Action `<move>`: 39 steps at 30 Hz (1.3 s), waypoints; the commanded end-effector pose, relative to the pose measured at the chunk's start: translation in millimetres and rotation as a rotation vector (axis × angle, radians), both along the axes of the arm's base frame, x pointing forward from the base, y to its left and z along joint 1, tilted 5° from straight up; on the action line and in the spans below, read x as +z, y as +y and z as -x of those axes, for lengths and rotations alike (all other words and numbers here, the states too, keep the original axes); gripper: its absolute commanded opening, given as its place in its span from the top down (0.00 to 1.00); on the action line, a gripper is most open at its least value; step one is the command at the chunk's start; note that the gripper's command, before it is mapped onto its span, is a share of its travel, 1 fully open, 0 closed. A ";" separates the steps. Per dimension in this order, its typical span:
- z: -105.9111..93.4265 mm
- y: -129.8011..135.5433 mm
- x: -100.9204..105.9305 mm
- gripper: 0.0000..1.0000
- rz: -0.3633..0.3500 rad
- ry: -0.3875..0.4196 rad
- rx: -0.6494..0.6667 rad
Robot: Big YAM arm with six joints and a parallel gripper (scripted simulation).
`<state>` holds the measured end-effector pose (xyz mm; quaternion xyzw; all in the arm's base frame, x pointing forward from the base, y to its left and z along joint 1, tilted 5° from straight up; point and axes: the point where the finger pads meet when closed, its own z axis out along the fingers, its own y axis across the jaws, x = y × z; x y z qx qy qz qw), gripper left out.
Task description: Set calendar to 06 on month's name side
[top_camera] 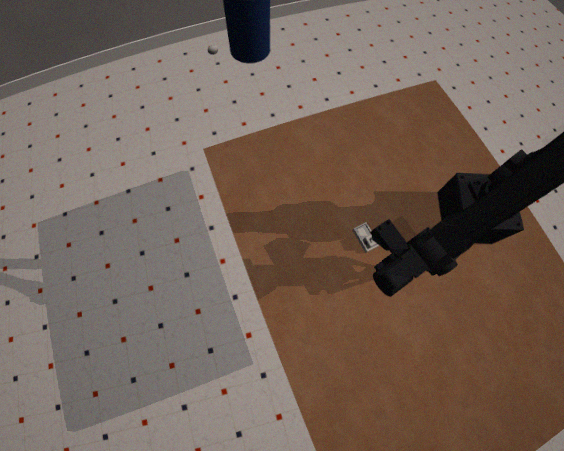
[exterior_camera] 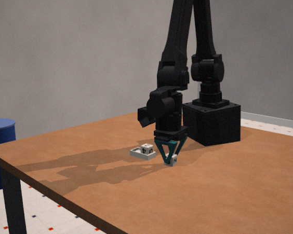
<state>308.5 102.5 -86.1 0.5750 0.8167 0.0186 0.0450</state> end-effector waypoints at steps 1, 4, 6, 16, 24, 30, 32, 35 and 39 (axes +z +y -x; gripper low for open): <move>0.6 -6.4 -5.7 0.55 0.006 0.004 -0.001; 0.6 -6.4 -5.7 0.55 0.006 0.004 -0.001; 0.6 -6.4 -5.7 0.55 0.006 0.004 -0.001; 0.6 -6.4 -5.7 0.74 0.006 0.004 -0.001; 0.6 -6.4 -5.7 0.74 0.006 0.004 -0.001; 0.6 -6.4 -5.7 0.74 0.006 0.004 -0.001; 0.6 -6.4 -5.7 0.74 0.006 0.004 -0.001; 0.6 -6.4 -5.7 0.74 0.006 0.004 -0.001; 0.6 -6.4 -5.7 0.74 0.006 0.004 -0.001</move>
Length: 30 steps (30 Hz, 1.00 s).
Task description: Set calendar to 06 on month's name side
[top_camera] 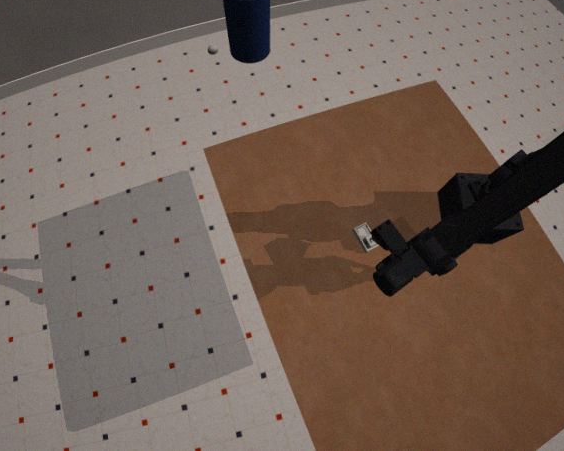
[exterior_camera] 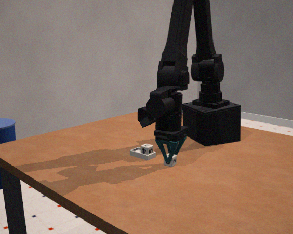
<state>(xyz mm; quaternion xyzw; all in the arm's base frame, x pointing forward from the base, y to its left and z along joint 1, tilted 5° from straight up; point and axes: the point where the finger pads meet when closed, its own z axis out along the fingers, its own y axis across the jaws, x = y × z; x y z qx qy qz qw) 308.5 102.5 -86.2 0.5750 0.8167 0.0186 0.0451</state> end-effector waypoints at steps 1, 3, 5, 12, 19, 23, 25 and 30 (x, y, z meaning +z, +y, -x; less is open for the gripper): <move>0.7 -6.4 -5.7 0.74 0.006 0.004 -0.002; 0.7 -6.4 -5.7 0.74 0.006 0.004 -0.002; 0.7 -6.4 -5.7 0.74 0.006 0.004 -0.002; 3.7 -7.4 -4.5 0.74 0.010 0.016 -0.001; -14.2 5.3 43.7 0.74 -0.011 -0.038 -0.004; -12.7 10.2 76.9 0.74 -0.014 -0.045 0.000; -12.7 10.2 76.9 0.74 -0.014 -0.045 0.000; -10.4 11.1 110.0 0.74 -0.015 -0.049 0.000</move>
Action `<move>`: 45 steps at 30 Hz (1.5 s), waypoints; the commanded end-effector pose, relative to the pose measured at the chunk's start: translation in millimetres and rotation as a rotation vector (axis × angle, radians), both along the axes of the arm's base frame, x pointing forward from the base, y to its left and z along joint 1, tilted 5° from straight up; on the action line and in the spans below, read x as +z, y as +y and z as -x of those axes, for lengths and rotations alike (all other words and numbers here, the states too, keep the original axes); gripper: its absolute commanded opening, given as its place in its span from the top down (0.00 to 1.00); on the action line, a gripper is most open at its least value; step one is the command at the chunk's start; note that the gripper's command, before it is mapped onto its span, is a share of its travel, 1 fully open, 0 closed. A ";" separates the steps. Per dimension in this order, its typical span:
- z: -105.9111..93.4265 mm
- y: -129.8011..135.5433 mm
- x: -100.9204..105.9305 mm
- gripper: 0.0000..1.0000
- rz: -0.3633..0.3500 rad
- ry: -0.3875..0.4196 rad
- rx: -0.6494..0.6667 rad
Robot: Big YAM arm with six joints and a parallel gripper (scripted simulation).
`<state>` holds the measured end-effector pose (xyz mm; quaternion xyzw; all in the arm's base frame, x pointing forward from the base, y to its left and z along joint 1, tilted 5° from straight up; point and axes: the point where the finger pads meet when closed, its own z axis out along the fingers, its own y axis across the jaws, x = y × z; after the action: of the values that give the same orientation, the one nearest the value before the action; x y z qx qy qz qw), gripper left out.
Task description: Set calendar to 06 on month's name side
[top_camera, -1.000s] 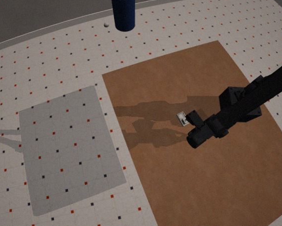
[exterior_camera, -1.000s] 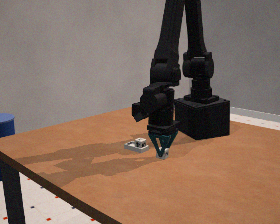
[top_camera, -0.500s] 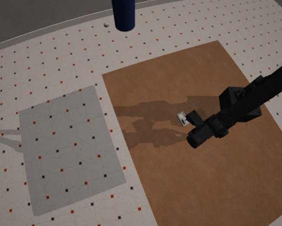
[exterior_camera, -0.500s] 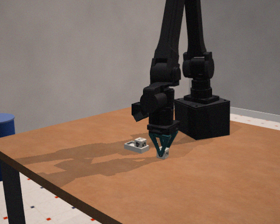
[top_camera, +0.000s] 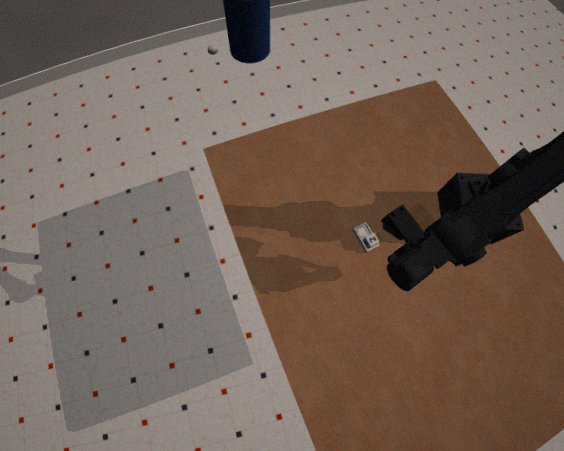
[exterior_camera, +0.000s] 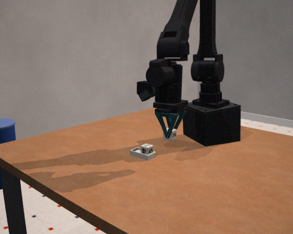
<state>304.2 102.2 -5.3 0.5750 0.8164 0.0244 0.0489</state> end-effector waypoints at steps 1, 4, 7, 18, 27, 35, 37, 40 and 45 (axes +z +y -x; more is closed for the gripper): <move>-14.4 11.5 32.8 0.74 -0.010 -0.037 0.000; -14.1 11.6 37.2 0.74 -0.011 -0.038 0.000; 1.0 5.8 19.6 0.74 0.009 0.016 0.000; 1.1 5.8 19.5 0.74 0.013 0.017 0.035; 2.9 5.5 18.6 0.74 0.035 0.024 0.251; 4.5 5.0 17.7 0.74 0.054 0.031 0.454; 5.0 4.9 17.4 0.74 0.060 0.033 0.516; 5.6 5.0 17.2 0.74 0.066 0.035 0.582; 6.7 4.7 16.6 0.74 0.079 0.039 0.714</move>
<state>299.5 102.9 12.3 0.3169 0.9471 0.0055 0.0503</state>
